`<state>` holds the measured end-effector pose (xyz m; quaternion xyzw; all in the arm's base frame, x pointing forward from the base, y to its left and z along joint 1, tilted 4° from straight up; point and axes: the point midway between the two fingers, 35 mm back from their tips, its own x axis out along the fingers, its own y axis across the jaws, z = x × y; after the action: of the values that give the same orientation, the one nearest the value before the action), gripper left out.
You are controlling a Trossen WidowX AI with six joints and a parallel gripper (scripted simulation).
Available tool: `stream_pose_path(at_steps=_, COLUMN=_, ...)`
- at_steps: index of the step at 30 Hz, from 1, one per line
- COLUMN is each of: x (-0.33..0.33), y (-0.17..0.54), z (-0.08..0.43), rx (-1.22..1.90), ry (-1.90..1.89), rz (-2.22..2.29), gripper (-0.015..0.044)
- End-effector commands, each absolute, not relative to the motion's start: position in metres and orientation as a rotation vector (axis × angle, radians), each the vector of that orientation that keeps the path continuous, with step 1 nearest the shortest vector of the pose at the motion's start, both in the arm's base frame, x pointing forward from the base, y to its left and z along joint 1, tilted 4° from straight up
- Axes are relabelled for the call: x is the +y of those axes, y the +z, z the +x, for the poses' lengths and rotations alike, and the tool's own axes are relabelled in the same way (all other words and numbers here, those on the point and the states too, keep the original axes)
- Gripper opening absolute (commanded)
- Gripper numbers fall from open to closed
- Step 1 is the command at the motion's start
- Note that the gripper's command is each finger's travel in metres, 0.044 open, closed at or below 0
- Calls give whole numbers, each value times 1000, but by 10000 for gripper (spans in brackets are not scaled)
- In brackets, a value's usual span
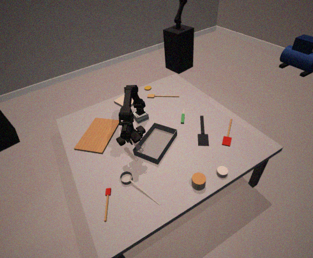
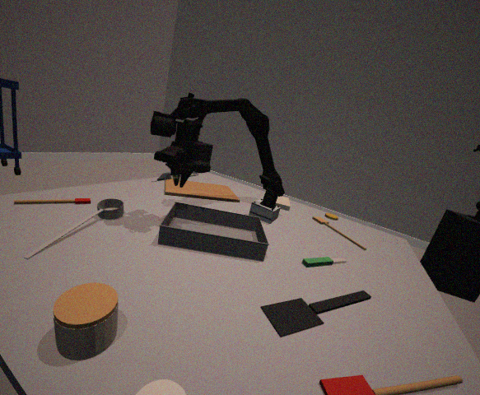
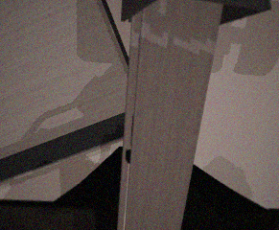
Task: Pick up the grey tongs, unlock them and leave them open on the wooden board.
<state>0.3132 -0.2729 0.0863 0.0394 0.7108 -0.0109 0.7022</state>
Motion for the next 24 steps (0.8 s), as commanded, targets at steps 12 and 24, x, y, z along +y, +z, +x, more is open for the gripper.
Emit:
stream_pose_path(at_steps=12, x=-340, y=111, z=234, rx=1572, ry=-196, rz=230, gripper=-150)
stream_pose_path(at_steps=24, x=-365, y=121, z=186, rx=1569, ry=-282, rz=314, gripper=-150)
